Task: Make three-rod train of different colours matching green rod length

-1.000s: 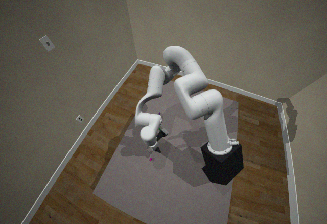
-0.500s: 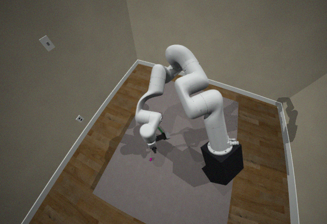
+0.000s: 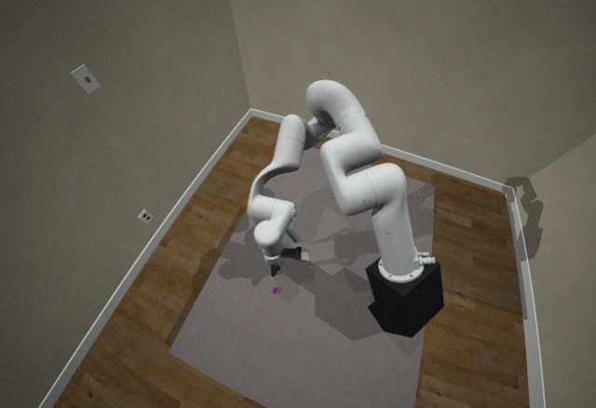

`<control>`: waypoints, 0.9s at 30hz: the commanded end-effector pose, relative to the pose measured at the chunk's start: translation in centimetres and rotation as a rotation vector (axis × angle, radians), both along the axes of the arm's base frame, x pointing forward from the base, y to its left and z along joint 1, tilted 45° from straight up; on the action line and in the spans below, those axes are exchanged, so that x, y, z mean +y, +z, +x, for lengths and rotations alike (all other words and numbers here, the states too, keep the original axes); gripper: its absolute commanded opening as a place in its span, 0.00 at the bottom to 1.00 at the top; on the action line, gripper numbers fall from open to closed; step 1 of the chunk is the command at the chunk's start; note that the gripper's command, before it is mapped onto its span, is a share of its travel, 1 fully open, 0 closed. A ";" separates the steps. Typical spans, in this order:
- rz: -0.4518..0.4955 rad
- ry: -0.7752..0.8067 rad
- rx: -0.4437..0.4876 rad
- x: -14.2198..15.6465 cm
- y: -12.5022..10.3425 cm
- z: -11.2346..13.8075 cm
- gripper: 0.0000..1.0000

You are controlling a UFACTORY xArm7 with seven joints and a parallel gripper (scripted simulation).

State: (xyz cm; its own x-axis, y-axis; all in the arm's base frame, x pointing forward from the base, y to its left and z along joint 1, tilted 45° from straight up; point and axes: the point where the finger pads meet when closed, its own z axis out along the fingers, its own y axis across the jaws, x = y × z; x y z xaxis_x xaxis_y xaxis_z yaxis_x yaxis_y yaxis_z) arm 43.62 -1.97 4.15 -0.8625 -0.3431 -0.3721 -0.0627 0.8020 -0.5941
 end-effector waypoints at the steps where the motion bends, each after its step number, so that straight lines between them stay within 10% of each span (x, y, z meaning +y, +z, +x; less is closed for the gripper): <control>1: 0.083 -0.112 -0.090 -0.3 0.4 0.1 1.00; 27: 0.422 -0.587 -0.415 -1.9 2.1 0.7 1.00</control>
